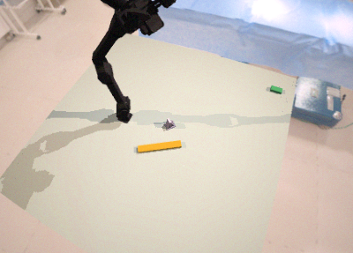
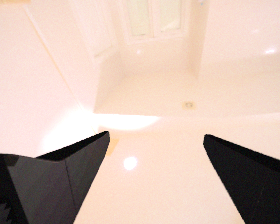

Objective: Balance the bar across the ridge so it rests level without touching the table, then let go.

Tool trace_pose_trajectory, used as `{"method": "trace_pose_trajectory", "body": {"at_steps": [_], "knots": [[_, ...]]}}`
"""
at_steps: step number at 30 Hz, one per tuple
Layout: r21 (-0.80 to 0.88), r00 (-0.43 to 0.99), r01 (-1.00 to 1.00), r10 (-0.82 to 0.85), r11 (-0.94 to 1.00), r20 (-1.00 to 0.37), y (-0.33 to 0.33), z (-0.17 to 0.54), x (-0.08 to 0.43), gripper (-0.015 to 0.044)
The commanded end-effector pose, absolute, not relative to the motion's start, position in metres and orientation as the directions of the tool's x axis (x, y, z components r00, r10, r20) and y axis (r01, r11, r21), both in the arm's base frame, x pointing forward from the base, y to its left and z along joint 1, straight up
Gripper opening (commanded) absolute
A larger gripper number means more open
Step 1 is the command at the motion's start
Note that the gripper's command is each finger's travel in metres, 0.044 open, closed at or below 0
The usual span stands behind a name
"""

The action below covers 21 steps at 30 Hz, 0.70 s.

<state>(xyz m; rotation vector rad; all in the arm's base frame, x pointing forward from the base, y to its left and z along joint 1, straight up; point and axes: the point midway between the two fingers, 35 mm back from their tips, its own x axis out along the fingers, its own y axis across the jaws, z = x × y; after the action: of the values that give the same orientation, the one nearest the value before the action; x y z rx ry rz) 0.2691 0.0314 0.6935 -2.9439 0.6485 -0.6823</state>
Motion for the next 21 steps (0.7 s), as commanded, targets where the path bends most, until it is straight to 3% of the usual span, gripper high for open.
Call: {"method": "trace_pose_trajectory", "body": {"at_steps": [1, 4, 10, 21], "knots": [[-0.134, 0.815, -0.391, -0.41, -0.911, 0.409, 0.032, 0.693, 0.27, 0.0374], [-0.029, 0.825, -0.426, -0.402, -0.904, 0.397, 0.034, 0.686, 0.279, 0.0315], [0.241, 0.852, -0.48, -0.382, -0.844, 0.357, 0.037, 0.666, 0.302, 0.0315], [0.476, 0.892, -0.448, -0.336, -0.757, 0.303, 0.037, 0.638, 0.324, 0.0315]]}}
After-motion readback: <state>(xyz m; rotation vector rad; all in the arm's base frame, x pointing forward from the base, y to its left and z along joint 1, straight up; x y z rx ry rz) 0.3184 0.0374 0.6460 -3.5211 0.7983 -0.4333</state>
